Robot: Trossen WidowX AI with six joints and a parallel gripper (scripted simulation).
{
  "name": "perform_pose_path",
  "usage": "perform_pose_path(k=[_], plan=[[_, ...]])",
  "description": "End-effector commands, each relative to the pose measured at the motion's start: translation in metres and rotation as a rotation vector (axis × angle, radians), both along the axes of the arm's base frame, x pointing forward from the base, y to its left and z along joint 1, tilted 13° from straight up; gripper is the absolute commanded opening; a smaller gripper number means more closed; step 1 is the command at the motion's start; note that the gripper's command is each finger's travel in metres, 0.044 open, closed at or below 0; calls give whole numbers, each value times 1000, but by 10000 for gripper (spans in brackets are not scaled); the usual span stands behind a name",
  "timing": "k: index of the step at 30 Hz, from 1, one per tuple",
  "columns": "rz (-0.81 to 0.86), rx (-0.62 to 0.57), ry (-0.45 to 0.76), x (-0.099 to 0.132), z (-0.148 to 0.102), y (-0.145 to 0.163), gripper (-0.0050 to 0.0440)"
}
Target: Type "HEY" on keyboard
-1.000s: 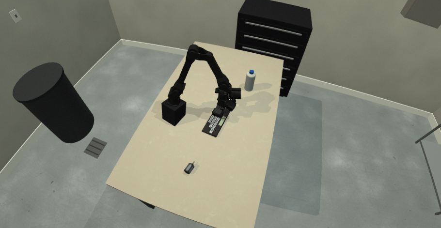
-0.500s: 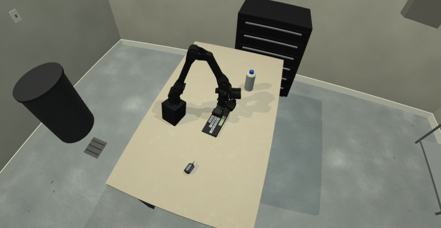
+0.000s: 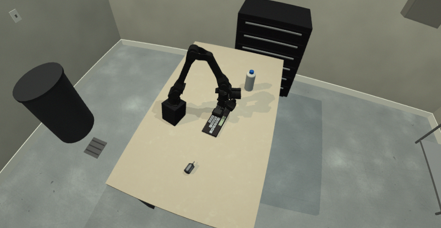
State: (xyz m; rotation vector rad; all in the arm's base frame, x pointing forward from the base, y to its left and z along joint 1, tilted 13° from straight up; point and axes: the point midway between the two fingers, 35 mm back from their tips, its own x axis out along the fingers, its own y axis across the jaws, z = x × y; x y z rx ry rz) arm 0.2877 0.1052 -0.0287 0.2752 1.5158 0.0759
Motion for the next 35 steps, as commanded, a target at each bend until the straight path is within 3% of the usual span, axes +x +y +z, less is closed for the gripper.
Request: perform_pose_path(k=[1,3,8,14,18,23,35], plan=[[-1,8,-42,9,18,0,-50],[-1,8,-42,9,18,0,-50],[0,10,-42,6,44,-6,-50],[-3,9,-39,-1,41,-5,-50],[-4,2,-26,-36,32,-7,-50],[-3,2,-22,-53,29,-8,-50],[-3,2,-21,-54,28,-8,-50]])
